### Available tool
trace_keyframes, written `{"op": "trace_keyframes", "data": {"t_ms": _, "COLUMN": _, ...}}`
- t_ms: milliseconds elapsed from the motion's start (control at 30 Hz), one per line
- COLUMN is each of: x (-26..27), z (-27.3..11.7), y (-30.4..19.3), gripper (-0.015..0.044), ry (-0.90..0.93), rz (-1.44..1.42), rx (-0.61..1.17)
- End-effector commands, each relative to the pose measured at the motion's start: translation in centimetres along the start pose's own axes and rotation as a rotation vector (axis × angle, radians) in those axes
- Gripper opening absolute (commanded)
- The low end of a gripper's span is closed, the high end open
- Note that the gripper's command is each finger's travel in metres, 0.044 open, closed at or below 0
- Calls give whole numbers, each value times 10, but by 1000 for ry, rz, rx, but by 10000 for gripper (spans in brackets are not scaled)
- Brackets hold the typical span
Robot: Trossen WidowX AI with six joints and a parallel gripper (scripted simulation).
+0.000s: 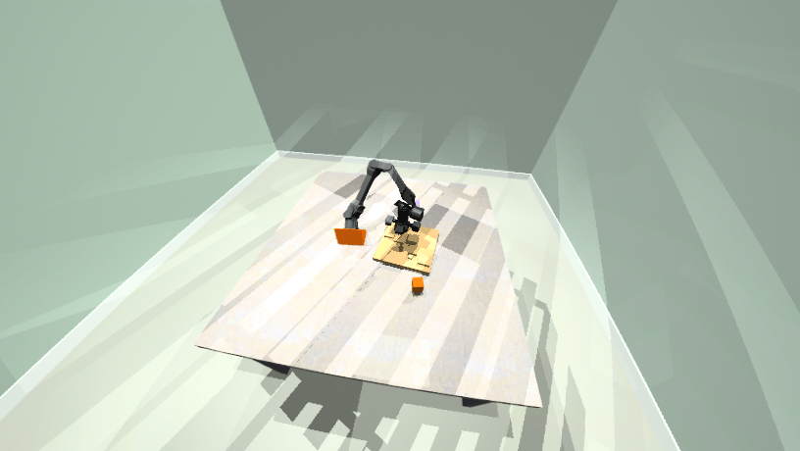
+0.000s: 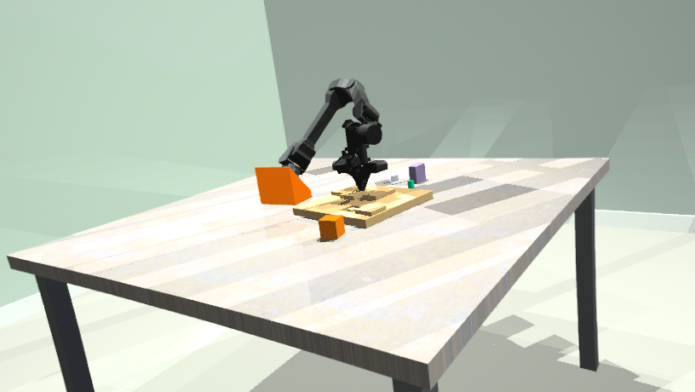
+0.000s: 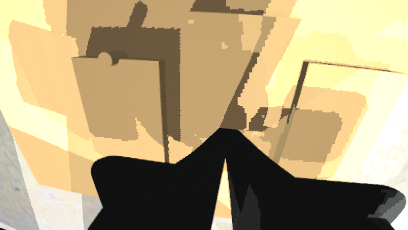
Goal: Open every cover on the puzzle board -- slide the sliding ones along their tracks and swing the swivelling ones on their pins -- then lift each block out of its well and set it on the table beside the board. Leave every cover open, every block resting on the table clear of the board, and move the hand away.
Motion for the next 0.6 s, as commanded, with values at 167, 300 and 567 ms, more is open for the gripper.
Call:
{"op": "trace_keyframes", "data": {"t_ms": 167, "x": 3, "z": -1, "y": 10, "gripper": 0, "ry": 6, "rz": -2, "rx": -6}}
{"op": "trace_keyframes", "data": {"t_ms": 300, "x": 4, "z": -1, "y": 13, "gripper": 0, "ry": 6, "rz": -2, "rx": -7}}
{"op": "trace_keyframes", "data": {"t_ms": 567, "x": 6, "z": -1, "y": 21, "gripper": 0, "ry": 6, "rz": -2, "rx": -8}}
Point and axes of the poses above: the point midway between the two fingers, 35 mm back from their tips, its own z axis out along the fingers, its own x axis across the jaws, y = z × x, the point moved 6 cm from there along -z, back along the fingers, and after that the axes turned 10 degrees about z, right-handed, at the moved point
